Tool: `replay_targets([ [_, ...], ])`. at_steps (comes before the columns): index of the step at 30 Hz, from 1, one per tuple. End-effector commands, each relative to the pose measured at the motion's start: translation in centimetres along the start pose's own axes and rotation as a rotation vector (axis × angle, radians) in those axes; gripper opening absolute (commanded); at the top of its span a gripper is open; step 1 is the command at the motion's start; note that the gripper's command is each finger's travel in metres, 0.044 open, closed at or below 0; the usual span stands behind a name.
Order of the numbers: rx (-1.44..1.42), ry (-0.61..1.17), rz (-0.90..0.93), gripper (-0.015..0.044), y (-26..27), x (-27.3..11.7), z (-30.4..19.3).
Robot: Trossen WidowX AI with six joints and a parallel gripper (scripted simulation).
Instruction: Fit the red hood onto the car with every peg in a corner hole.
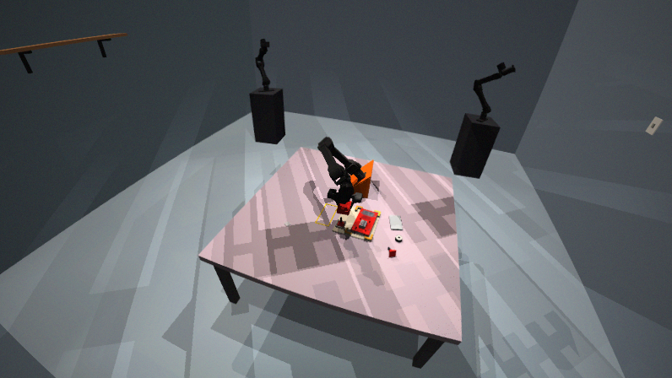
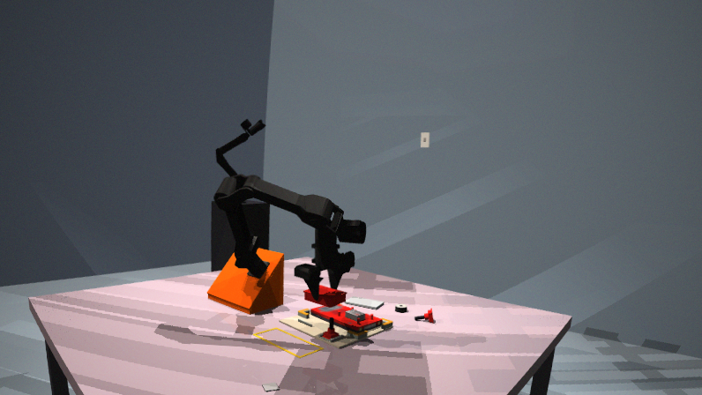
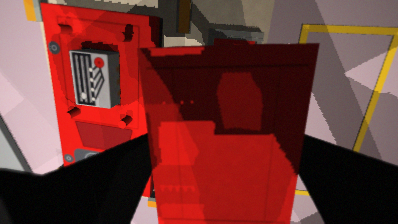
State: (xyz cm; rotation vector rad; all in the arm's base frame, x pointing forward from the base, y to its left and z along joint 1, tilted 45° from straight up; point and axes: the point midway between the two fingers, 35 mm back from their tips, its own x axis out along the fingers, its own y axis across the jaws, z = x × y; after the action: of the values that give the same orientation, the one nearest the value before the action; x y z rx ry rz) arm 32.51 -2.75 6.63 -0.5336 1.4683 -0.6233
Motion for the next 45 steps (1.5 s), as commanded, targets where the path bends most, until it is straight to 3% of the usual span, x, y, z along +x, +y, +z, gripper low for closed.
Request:
replay_targets([
  [1,0.013,-0.001,0.007,0.0000,2.5,0.1,0.6],
  [23,0.145,-0.010,-0.039,0.0000,12.0,0.7,2.1],
  [31,0.149,-0.011,-0.041,0.0000,12.0,1.2,2.1],
  [40,0.150,-0.011,-0.043,0.0000,12.0,5.5,2.1],
  [45,0.150,-0.011,-0.043,0.0000,11.9,5.8,2.1],
])
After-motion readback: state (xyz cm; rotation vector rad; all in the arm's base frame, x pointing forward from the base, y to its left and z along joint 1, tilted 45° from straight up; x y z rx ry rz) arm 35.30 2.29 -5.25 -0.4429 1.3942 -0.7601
